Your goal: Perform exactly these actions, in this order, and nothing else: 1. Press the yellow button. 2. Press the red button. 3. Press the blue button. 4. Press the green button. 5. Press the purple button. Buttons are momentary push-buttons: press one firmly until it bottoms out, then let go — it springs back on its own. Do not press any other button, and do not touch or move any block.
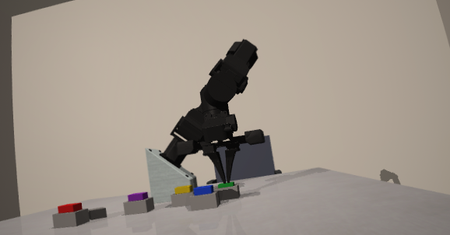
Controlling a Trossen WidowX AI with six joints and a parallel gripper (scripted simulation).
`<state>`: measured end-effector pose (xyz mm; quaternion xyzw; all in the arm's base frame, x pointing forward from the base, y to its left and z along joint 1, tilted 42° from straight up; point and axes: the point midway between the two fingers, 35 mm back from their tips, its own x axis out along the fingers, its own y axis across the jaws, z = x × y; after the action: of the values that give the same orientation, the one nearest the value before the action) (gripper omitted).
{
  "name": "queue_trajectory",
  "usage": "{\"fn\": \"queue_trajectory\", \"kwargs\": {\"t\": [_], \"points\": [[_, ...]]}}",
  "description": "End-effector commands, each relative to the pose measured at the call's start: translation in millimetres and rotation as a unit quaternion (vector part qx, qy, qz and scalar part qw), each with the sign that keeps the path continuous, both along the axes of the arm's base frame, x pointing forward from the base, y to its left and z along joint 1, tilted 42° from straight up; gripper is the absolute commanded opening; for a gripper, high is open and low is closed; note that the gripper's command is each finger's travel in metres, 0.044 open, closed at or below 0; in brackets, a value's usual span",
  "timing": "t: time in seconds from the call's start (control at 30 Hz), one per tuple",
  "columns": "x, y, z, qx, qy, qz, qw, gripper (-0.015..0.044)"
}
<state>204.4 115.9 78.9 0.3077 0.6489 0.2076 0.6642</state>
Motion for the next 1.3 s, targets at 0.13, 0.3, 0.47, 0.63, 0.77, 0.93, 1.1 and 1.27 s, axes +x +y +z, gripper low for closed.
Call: {"fn": "queue_trajectory", "kwargs": {"t": [0.13,0.3,0.47,0.63,0.77,0.93,1.1,1.27], "points": [[-1,0,-2,-0.001,0.004,-0.001,1.0,0.002],[0,-5,5,-0.001,0.001,0.0,1.0,0.002],[-3,-22,23,-0.002,0.004,-0.001,1.0,0.002],[-3,-35,35,-0.004,0.005,-0.001,1.0,0.002],[-7,-63,66,-0.004,0.005,-0.001,1.0,0.002],[-7,-64,68,-0.003,0.005,-0.001,1.0,0.002],[7,-90,47,-0.012,0.005,-0.004,1.0,0.002],[20,-147,1,-0.018,0.007,-0.005,1.0,0.002]]}}
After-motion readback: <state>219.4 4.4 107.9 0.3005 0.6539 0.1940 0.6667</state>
